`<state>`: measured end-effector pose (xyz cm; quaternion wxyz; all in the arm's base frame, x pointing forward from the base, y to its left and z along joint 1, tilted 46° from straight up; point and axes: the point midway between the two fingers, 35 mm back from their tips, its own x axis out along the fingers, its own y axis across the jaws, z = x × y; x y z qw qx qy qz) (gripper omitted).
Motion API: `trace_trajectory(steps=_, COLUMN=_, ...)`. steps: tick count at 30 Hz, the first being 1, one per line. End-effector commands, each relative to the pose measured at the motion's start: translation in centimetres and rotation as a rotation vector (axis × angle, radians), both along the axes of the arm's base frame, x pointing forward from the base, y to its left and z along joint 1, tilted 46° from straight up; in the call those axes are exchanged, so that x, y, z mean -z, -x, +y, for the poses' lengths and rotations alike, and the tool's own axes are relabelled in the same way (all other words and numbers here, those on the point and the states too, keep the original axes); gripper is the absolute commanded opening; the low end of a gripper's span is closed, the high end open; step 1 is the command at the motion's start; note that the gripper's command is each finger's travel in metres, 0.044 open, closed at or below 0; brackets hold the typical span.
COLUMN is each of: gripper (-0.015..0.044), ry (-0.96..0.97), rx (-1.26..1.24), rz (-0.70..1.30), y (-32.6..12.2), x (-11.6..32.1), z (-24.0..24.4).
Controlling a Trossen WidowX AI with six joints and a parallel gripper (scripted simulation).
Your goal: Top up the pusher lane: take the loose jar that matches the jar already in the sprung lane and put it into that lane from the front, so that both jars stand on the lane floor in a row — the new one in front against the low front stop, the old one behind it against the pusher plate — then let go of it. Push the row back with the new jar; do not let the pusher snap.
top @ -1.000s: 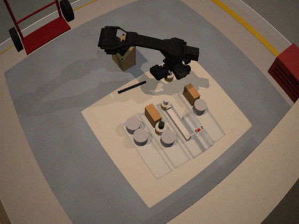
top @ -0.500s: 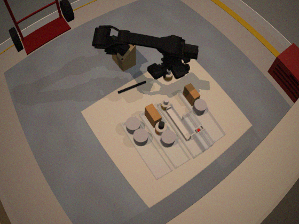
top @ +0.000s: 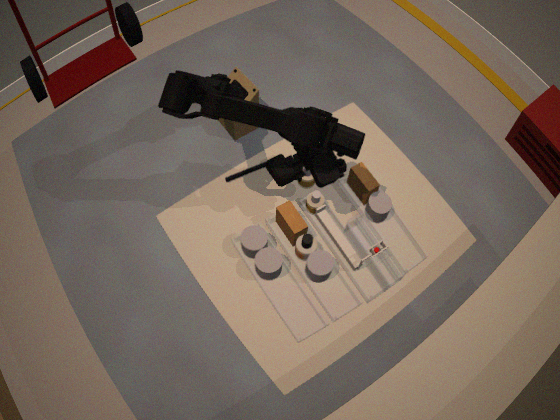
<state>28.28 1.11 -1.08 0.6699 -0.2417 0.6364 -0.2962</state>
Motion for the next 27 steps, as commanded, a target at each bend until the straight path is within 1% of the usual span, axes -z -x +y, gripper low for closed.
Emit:
trace_trajectory(steps=1, gripper=0.0, ry=0.006, rx=-0.004, rz=0.007, y=0.1, x=0.2, z=-0.6)
trace_trajectory(steps=8, gripper=0.0, ry=0.007, rx=-0.004, rz=0.007, y=0.0, x=1.6, z=-2.2)
trace_trajectory(steps=27, gripper=0.0, ry=0.007, rx=-0.004, rz=0.007, y=-0.5, x=1.7, z=-2.2)
